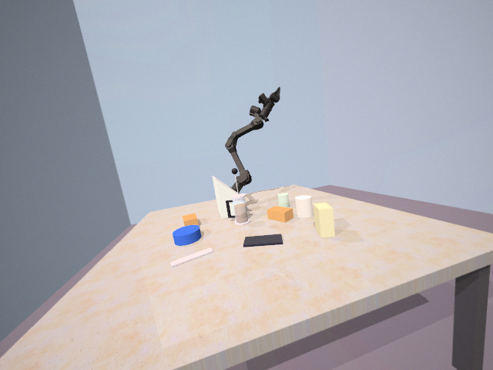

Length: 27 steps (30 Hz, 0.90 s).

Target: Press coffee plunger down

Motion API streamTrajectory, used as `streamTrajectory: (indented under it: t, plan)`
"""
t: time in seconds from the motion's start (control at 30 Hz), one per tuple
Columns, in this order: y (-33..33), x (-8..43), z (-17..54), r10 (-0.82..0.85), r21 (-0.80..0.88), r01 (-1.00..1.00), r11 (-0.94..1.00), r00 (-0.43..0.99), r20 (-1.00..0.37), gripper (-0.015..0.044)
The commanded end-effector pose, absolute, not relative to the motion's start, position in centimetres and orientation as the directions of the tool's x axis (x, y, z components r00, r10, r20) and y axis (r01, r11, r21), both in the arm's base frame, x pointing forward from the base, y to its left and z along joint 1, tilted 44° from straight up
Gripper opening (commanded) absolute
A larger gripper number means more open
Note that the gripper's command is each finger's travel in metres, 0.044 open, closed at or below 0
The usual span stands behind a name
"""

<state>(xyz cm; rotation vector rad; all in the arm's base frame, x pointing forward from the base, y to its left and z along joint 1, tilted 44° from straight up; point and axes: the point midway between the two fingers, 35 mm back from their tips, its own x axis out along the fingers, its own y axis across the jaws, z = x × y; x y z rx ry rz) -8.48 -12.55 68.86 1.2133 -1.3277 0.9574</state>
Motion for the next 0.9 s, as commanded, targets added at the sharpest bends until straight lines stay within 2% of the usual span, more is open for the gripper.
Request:
streamTrajectory:
  t: [0.0,0.2,0.4,0.53,0.7,0.87]
  plan:
    - [-9.0,-6.5,69.1,-0.062,0.132,-0.957,0.258,0.12,0.991,0.044]
    - [-2.4,-1.9,68.7,0.108,0.157,-0.846,0.509,0.244,0.964,0.044]
    - [0.8,2.6,67.4,0.168,0.194,-0.745,0.638,0.38,0.909,0.044]
    - [3.5,7.6,65.5,0.234,0.163,-0.612,0.774,0.516,0.824,0.044]
    - [4.1,10.8,64.2,0.23,0.155,-0.529,0.834,0.589,0.775,0.044]
    - [4.6,17.3,60.2,0.244,0.072,-0.361,0.93,0.751,0.613,0.044]
